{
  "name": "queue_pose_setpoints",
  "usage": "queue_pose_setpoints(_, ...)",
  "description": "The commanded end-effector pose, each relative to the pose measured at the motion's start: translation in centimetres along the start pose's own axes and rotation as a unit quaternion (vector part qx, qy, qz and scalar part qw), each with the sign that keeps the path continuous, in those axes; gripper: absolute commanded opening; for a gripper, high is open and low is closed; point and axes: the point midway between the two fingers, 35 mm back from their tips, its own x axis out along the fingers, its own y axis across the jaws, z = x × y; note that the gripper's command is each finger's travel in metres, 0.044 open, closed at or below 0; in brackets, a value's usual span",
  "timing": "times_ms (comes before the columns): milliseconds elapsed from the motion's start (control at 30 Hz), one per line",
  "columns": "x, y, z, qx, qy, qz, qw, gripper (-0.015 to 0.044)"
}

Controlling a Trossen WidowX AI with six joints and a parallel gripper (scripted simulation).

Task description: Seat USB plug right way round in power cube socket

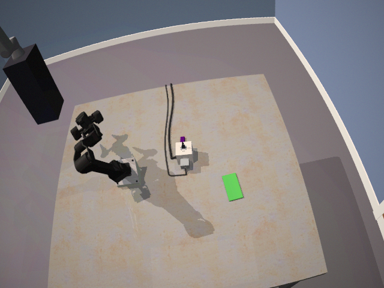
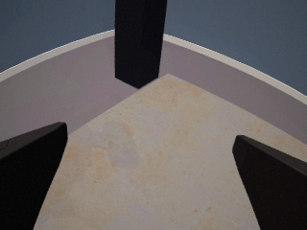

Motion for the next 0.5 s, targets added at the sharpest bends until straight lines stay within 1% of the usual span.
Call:
queue_pose_setpoints(0,-0.9,-4.7,1.1,0.043,0.001,-0.062,0.997,0.0440)
queue_pose_setpoints(133,-2.5,-10.0,1.9,0.097,0.009,-0.128,0.987,0.0440)
queue_pose_setpoints(267,-4.9,-15.6,1.6,0.133,0.045,-0.207,0.968,0.0440)
queue_pose_setpoints(367,-8.5,-20.9,-0.1,0.171,0.106,-0.283,0.938,0.0440)
queue_pose_setpoints(467,-12.4,-24.7,-1.8,0.202,0.160,-0.326,0.910,0.0440)
